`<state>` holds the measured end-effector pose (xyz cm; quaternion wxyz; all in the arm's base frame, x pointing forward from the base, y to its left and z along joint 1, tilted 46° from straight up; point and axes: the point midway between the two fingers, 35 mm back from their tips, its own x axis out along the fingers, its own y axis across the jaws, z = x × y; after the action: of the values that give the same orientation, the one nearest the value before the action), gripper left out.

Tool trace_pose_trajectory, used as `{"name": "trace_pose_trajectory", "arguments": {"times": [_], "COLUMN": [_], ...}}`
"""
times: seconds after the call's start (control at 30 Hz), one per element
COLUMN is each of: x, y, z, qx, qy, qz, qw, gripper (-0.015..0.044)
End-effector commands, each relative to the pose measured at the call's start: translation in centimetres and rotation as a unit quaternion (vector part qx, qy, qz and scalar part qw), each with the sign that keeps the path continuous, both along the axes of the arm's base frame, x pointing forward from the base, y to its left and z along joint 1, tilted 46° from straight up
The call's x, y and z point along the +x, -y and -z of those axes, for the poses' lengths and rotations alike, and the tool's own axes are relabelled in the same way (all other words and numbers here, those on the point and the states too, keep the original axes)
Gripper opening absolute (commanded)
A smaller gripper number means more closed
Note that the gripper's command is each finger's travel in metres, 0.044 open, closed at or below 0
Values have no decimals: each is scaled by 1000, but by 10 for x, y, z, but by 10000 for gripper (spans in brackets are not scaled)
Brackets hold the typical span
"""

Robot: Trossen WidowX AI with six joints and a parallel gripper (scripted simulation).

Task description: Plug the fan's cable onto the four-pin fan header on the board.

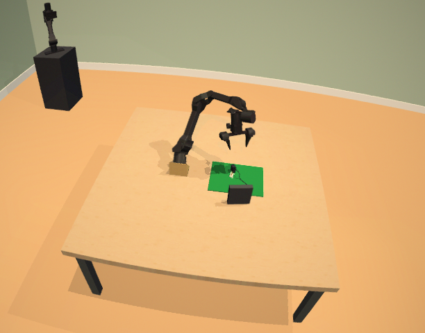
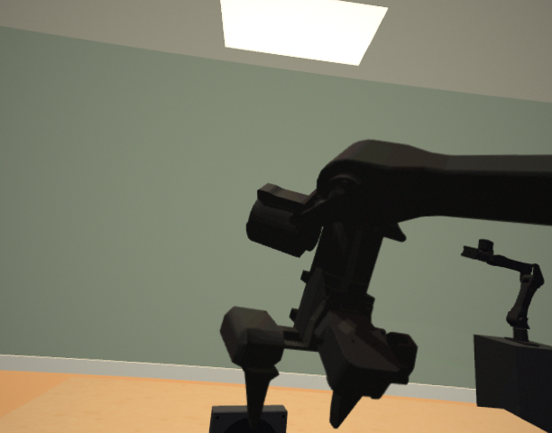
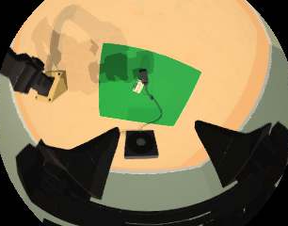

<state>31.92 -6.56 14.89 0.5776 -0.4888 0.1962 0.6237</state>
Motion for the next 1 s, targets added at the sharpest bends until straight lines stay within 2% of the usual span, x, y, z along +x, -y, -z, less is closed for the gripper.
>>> {"name": "trace_pose_trajectory", "arguments": {"times": [0.0, 0.33, 0.63, 0.97], "x": [-10, -10, -12, -13], "y": [-28, -29, -97, -98], "z": [2, 4, 71, 73], "qx": [89, 89, 110, 111], "qy": [-9, -10, -42, -43], "qz": [-101, -101, -97, -97], "qw": [991, 991, 988, 988], "gripper": [440, 440, 440, 440]}}
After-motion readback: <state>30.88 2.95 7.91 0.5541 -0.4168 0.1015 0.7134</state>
